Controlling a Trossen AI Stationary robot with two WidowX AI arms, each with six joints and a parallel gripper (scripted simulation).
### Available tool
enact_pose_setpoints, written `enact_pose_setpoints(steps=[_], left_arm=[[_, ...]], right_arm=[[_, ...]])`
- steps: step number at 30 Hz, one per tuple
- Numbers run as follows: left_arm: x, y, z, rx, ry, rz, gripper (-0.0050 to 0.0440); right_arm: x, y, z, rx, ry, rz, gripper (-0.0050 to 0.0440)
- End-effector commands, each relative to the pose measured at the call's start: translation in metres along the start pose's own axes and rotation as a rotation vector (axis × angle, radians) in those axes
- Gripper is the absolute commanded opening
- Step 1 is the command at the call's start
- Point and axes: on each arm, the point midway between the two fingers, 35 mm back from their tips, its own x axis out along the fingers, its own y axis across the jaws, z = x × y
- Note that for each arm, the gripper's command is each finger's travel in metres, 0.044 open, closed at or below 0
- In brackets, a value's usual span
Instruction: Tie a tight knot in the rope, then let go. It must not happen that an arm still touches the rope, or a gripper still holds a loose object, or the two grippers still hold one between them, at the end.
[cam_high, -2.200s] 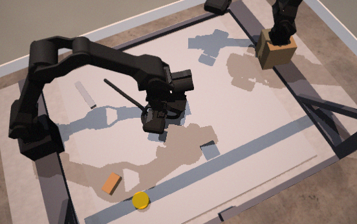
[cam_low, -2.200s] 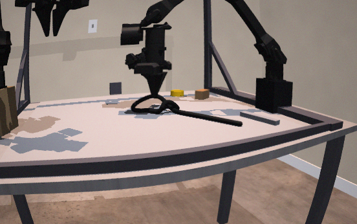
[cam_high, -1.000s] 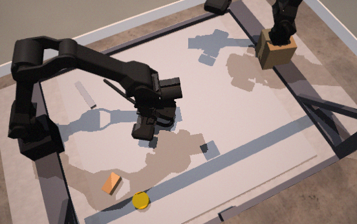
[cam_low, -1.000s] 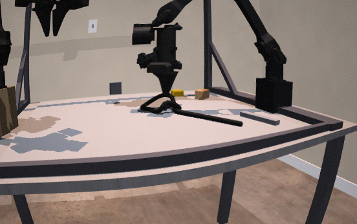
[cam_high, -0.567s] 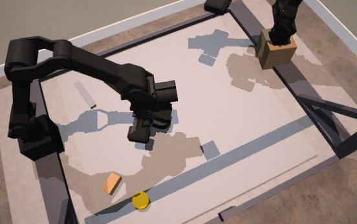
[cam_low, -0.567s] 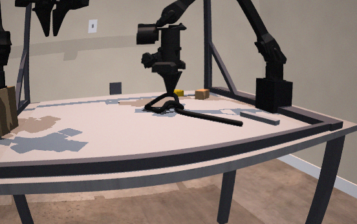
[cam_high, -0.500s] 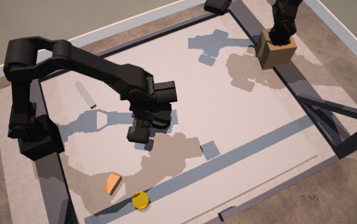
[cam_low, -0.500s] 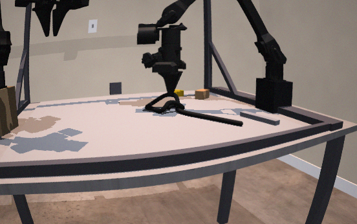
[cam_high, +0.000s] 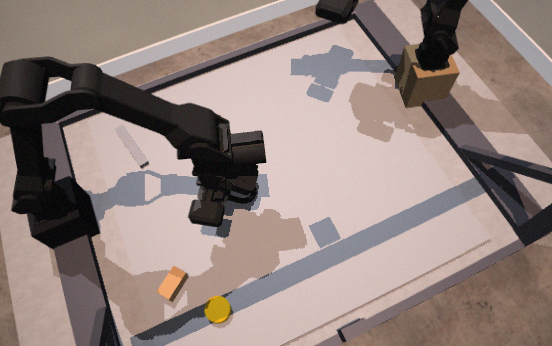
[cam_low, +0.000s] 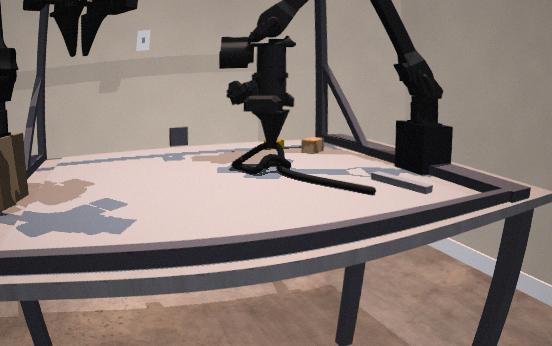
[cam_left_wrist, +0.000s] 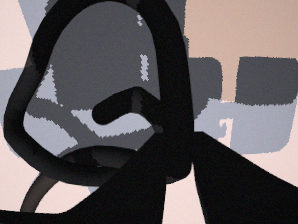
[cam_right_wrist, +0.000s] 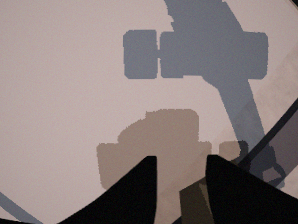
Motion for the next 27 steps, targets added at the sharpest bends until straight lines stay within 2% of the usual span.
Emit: enact_pose_setpoints(steps=[1, 10, 21, 27], left_arm=[[-0.01, -0.003, 0.002, -0.002, -0.035, 0.006, 0.005], [-0.009, -0.006, -0.001, -0.002, -0.035, 0.006, 0.005], [0.017, -0.006, -0.001, -0.002, -0.035, 0.006, 0.005], [0.018, -0.006, -0.001, -0.002, -0.035, 0.006, 0.005]], right_arm=[[-0.004, 0.001, 0.0, -0.005, -0.014, 0.011, 0.01], [-0.004, 0.001, 0.0, -0.005, -0.014, 0.011, 0.01], [-0.004, 0.001, 0.0, -0.005, -0.014, 0.011, 0.01], [-0.004, 0.001, 0.0, -0.005, -0.014, 0.011, 0.01]])
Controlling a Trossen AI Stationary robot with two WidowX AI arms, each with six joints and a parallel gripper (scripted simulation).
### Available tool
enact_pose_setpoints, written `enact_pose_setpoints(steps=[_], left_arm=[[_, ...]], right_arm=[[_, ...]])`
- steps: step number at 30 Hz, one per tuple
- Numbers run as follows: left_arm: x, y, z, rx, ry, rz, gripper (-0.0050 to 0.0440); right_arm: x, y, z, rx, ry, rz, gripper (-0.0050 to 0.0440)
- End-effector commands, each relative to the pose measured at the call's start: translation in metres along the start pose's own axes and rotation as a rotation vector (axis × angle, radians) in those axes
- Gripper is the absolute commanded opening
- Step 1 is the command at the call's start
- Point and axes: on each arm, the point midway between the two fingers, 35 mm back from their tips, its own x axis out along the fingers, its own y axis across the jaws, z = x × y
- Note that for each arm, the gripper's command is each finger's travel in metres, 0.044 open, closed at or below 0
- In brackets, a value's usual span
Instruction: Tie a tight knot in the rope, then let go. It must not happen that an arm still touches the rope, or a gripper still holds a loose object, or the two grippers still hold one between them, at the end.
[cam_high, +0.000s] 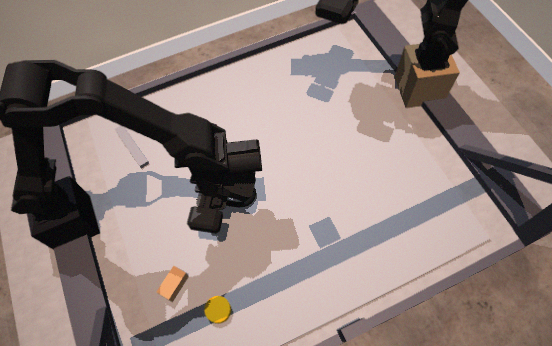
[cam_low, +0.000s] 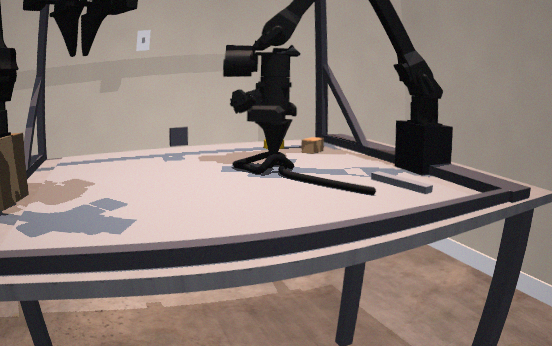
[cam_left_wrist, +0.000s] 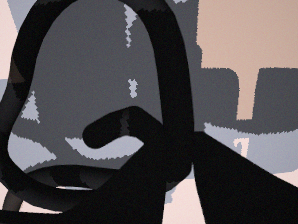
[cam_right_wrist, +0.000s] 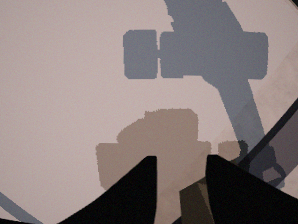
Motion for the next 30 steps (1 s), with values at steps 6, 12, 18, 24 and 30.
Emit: enact_pose_setpoints(steps=[6, 12, 18, 24, 30], left_arm=[[-0.001, 0.0, 0.003, -0.004, -0.013, 0.0, 0.005], [-0.001, 0.0, 0.003, -0.004, -0.013, 0.0, 0.0146], [-0.02, 0.0, 0.003, -0.004, -0.013, 0.0, 0.01], [-0.029, 0.0, 0.003, -0.004, -0.013, 0.0, 0.01], [-0.054, 0.0, 0.003, -0.004, -0.013, 0.0, 0.01]], right_arm=[[-0.004, 0.001, 0.0, -0.005, -0.014, 0.011, 0.01], [-0.004, 0.001, 0.0, -0.005, -0.014, 0.011, 0.01], [-0.004, 0.001, 0.0, -0.005, -0.014, 0.011, 0.01], [-0.004, 0.001, 0.0, -0.005, -0.014, 0.011, 0.01], [-0.004, 0.001, 0.0, -0.005, -0.014, 0.011, 0.01]])
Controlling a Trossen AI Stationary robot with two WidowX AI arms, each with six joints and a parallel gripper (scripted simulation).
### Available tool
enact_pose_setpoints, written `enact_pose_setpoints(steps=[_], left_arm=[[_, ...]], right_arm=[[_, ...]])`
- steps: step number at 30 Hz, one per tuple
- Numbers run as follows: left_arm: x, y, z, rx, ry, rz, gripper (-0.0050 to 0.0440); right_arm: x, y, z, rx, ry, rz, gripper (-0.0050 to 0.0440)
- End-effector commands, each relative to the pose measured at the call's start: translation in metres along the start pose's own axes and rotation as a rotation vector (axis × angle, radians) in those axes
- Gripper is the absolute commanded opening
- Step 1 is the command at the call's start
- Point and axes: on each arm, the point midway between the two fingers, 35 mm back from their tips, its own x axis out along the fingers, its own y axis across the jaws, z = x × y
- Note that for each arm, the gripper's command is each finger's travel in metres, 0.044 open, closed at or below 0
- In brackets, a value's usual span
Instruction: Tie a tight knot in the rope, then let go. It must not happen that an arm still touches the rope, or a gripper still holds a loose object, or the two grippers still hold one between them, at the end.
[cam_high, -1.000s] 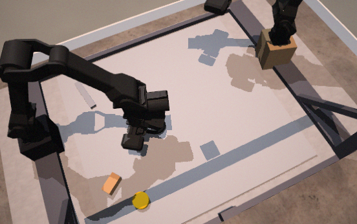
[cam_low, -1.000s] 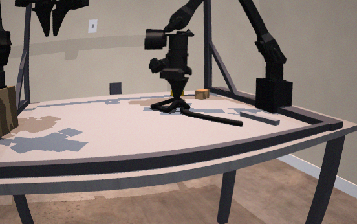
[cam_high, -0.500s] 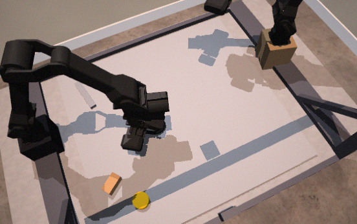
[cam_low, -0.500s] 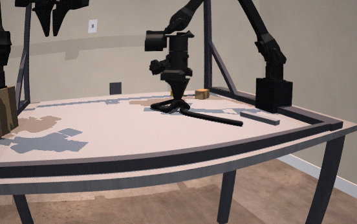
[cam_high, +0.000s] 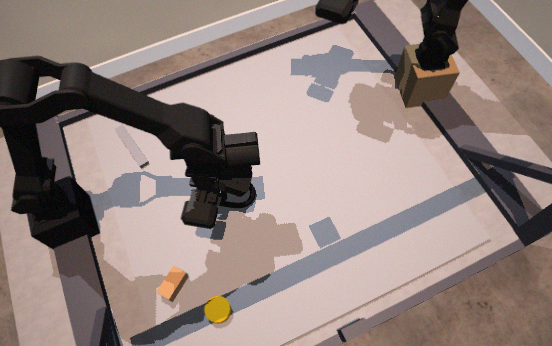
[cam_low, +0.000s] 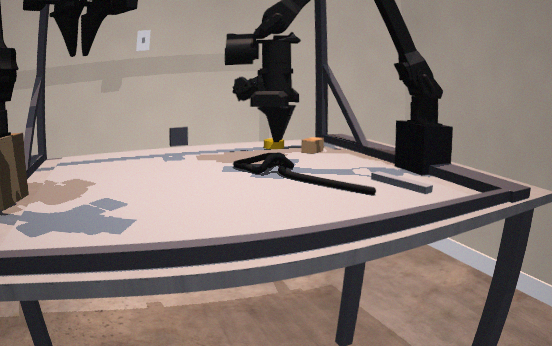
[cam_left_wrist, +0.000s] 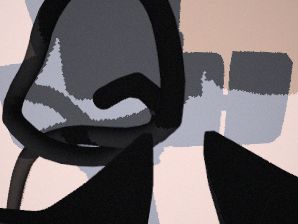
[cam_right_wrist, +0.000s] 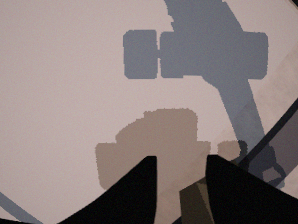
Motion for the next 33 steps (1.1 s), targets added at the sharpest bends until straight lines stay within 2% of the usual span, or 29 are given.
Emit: enact_pose_setpoints(steps=[1, 9, 17, 22, 30, 33], left_arm=[[-0.028, 0.002, 0.008, -0.004, -0.049, 0.01, 0.01], [-0.049, 0.002, 0.007, -0.004, -0.05, 0.01, 0.01], [-0.058, 0.001, 0.007, -0.004, -0.049, 0.01, 0.01], [-0.081, 0.001, 0.006, -0.004, -0.049, 0.01, 0.01], [-0.082, 0.0, 0.005, -0.004, -0.049, 0.01, 0.01], [-0.088, -0.013, 0.004, -0.004, -0.049, 0.009, 0.01]], right_arm=[[-0.004, 0.001, 0.0, -0.005, -0.014, 0.011, 0.01], [-0.004, 0.001, 0.0, -0.005, -0.014, 0.011, 0.01], [-0.004, 0.001, 0.0, -0.005, -0.014, 0.011, 0.01], [-0.004, 0.001, 0.0, -0.005, -0.014, 0.011, 0.01], [-0.004, 0.001, 0.0, -0.005, -0.014, 0.011, 0.01], [-0.004, 0.001, 0.0, -0.005, -0.014, 0.011, 0.01]])
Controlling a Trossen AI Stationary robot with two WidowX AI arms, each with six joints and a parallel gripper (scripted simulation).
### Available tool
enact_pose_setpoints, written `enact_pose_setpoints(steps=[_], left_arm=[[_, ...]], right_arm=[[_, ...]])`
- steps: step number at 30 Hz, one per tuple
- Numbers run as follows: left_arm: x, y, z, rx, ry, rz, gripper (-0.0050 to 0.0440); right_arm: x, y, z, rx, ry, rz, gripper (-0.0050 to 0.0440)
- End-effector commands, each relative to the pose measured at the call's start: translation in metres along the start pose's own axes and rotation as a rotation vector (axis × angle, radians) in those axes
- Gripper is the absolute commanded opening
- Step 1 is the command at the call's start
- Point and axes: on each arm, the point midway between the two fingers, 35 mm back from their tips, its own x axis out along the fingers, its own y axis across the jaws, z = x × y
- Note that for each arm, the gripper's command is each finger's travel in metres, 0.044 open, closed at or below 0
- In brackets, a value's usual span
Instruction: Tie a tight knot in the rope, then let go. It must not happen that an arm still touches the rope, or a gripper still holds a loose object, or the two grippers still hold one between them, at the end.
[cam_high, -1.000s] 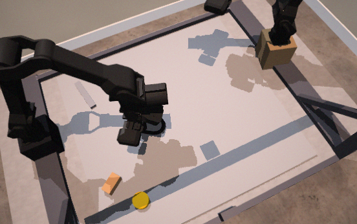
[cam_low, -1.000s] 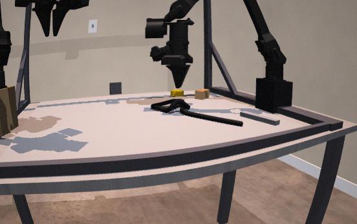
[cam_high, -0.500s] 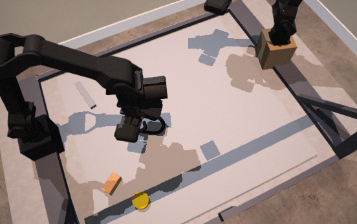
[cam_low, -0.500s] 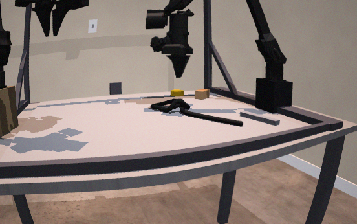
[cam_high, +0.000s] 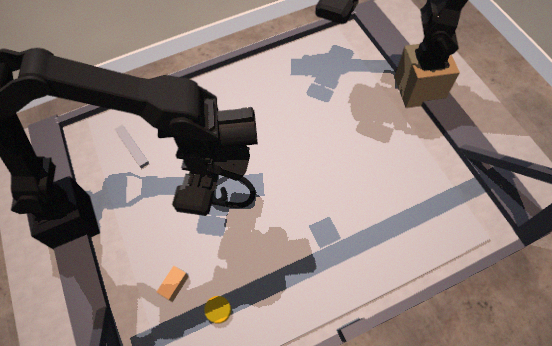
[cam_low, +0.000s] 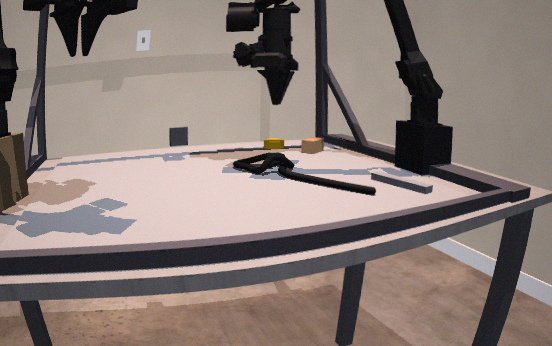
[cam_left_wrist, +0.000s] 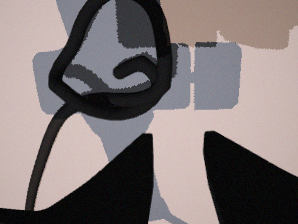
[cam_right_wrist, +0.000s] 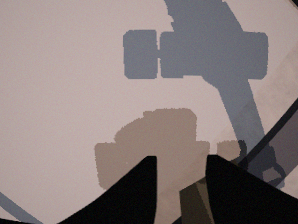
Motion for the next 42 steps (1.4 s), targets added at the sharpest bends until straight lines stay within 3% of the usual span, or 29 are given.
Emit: enact_pose_setpoints(steps=[1, 10, 23, 29, 35, 42], left_arm=[[-0.02, -0.02, 0.001, 0.003, -0.035, 0.004, 0.01], [-0.059, -0.111, -0.036, 0.003, -0.032, -0.004, 0.01], [-0.064, -0.122, -0.044, 0.004, -0.032, -0.005, 0.01], [-0.06, -0.106, -0.047, 0.033, -0.032, -0.003, 0.01], [-0.043, -0.043, -0.072, 0.142, -0.03, 0.004, 0.01], [-0.028, -0.003, -0.102, 0.276, -0.026, 0.009, 0.01]], right_arm=[[-0.004, 0.001, 0.0, -0.005, -0.014, 0.011, 0.01], [-0.004, 0.001, 0.0, -0.005, -0.014, 0.011, 0.01], [-0.004, 0.001, 0.0, -0.005, -0.014, 0.011, 0.01], [-0.004, 0.001, 0.0, -0.005, -0.014, 0.011, 0.01], [-0.004, 0.001, 0.0, -0.005, -0.014, 0.011, 0.01], [-0.004, 0.001, 0.0, -0.005, -0.014, 0.011, 0.01]])
